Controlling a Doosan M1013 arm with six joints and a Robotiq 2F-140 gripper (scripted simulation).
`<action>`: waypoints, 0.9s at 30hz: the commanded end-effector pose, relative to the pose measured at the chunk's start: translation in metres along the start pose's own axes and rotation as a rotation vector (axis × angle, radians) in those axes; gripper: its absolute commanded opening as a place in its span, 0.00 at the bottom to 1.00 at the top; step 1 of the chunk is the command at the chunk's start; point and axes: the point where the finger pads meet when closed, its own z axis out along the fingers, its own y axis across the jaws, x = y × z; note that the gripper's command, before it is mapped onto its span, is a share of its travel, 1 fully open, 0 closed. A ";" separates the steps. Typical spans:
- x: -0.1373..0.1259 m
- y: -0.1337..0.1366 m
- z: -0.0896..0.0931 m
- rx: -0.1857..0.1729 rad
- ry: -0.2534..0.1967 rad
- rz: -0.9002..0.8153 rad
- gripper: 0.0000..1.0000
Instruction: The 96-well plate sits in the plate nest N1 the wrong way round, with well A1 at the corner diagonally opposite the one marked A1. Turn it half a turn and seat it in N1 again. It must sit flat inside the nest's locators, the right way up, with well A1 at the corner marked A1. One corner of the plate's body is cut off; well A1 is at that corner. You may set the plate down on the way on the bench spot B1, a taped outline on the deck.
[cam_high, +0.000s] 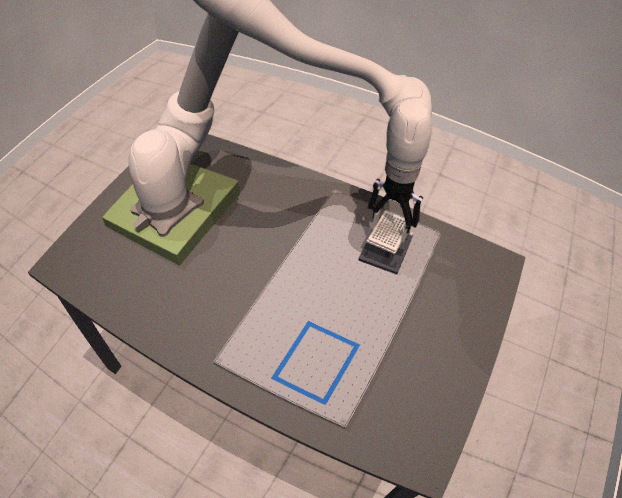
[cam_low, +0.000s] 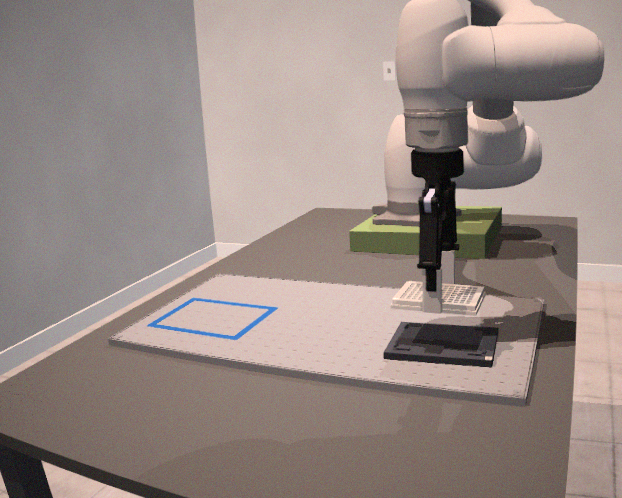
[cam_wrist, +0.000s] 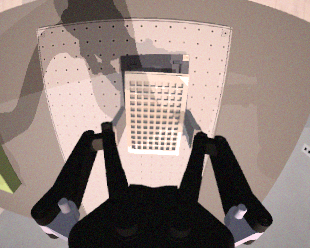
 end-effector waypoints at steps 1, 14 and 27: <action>-0.006 0.000 0.000 -0.001 -0.001 0.066 0.00; -0.050 -0.001 0.001 -0.001 -0.001 0.126 0.00; -0.086 -0.002 0.002 -0.001 -0.001 0.126 0.00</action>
